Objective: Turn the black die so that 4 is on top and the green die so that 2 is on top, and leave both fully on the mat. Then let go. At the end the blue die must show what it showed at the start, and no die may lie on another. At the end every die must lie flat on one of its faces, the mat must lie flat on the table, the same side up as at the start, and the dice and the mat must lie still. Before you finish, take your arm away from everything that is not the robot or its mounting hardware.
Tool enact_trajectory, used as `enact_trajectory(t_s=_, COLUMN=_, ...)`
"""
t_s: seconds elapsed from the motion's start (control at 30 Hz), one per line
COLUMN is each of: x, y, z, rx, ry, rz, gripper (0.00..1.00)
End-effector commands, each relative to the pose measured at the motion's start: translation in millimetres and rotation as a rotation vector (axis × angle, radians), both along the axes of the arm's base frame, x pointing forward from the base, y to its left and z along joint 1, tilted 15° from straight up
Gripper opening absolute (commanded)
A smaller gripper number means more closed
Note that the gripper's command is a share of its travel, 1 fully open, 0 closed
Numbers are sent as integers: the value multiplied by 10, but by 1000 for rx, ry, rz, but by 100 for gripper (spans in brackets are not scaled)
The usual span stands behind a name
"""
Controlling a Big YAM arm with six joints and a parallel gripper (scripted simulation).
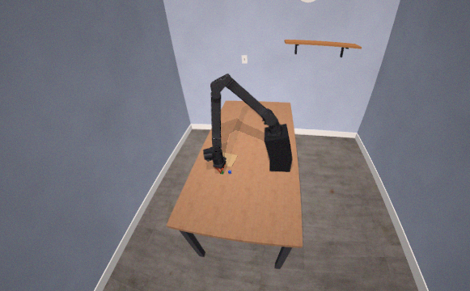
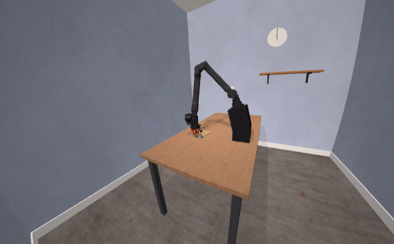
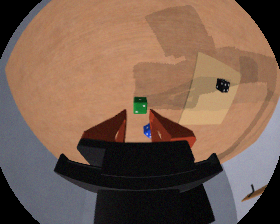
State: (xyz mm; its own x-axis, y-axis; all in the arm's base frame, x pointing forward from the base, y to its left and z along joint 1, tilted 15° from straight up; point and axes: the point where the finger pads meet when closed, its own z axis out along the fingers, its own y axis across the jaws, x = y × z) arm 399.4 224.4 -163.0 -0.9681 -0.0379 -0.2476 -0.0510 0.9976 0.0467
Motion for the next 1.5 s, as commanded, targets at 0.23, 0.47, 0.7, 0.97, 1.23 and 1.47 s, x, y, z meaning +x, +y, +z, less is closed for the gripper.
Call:
enact_trajectory(t_s=0.23, x=101, y=23, z=22, rx=8, ry=-21, rz=5, gripper=33)
enact_trajectory(t_s=0.47, x=101, y=23, z=21, rx=8, ry=-21, rz=5, gripper=33)
enact_trajectory(t_s=0.7, x=101, y=23, z=21, rx=8, ry=-21, rz=5, gripper=33)
enact_trajectory(t_s=0.97, x=101, y=23, z=21, rx=8, ry=-21, rz=5, gripper=33)
enact_trajectory(t_s=1.23, x=101, y=23, z=21, rx=8, ry=-21, rz=5, gripper=33)
enact_trajectory(t_s=1.47, x=101, y=23, z=21, rx=8, ry=-21, rz=5, gripper=33)
